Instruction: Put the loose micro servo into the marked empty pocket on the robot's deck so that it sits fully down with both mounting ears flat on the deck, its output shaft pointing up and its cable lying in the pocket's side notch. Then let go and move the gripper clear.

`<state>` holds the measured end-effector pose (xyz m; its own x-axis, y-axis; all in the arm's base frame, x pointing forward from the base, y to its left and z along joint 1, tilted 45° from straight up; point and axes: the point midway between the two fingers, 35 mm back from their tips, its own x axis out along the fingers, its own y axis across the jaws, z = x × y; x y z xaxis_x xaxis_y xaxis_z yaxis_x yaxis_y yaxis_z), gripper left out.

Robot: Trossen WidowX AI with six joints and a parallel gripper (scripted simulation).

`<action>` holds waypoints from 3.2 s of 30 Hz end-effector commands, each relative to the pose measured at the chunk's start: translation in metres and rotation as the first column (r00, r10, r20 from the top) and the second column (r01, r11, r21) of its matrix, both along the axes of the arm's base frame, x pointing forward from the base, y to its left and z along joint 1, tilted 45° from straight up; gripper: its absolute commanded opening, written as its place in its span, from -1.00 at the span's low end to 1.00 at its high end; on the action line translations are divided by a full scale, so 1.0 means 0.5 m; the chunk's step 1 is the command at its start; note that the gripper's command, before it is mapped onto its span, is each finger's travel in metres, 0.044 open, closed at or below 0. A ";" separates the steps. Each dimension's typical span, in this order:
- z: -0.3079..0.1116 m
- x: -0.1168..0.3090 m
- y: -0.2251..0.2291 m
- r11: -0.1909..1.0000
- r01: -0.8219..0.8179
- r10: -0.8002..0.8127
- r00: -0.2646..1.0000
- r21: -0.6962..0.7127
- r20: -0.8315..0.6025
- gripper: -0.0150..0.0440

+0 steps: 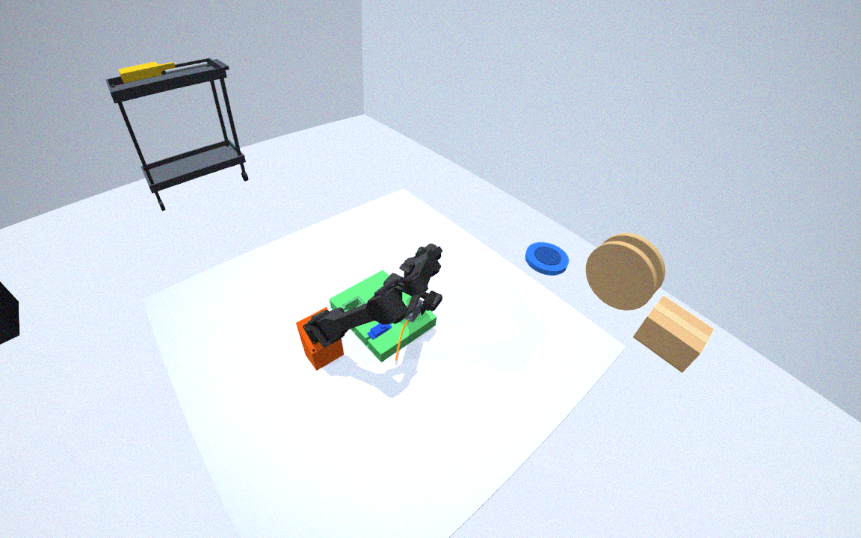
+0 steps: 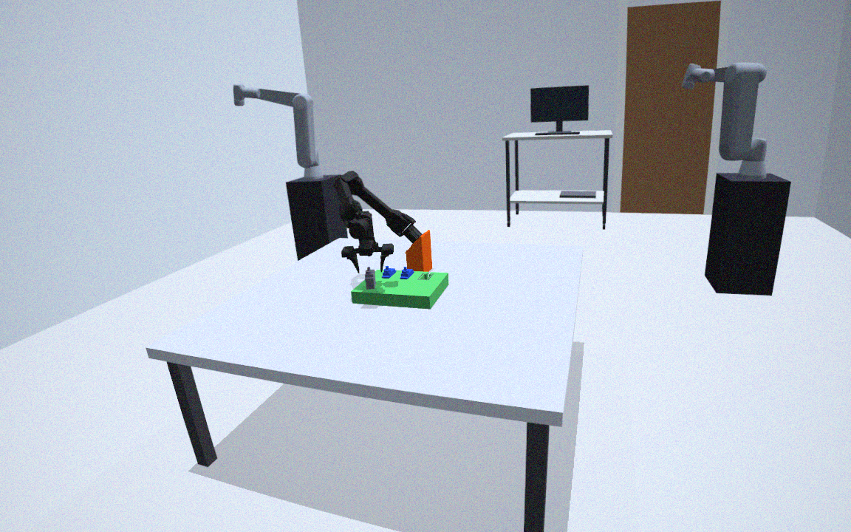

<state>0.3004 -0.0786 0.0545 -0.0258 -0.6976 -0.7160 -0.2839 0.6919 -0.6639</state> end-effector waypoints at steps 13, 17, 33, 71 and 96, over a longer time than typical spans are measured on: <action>-0.004 -0.002 -0.003 1.000 -0.005 0.005 1.000 -0.003 -0.007 -0.25; 0.004 -0.001 0.005 1.000 -0.005 0.005 1.000 -0.003 -0.007 -0.49; 0.036 -0.017 0.043 1.000 -0.005 0.005 1.000 -0.002 -0.008 -0.49; -0.170 -0.032 0.257 1.000 -0.005 0.005 1.000 0.007 -0.006 -0.49; -0.204 -0.031 0.293 0.990 0.138 -0.138 0.982 0.011 0.132 -0.49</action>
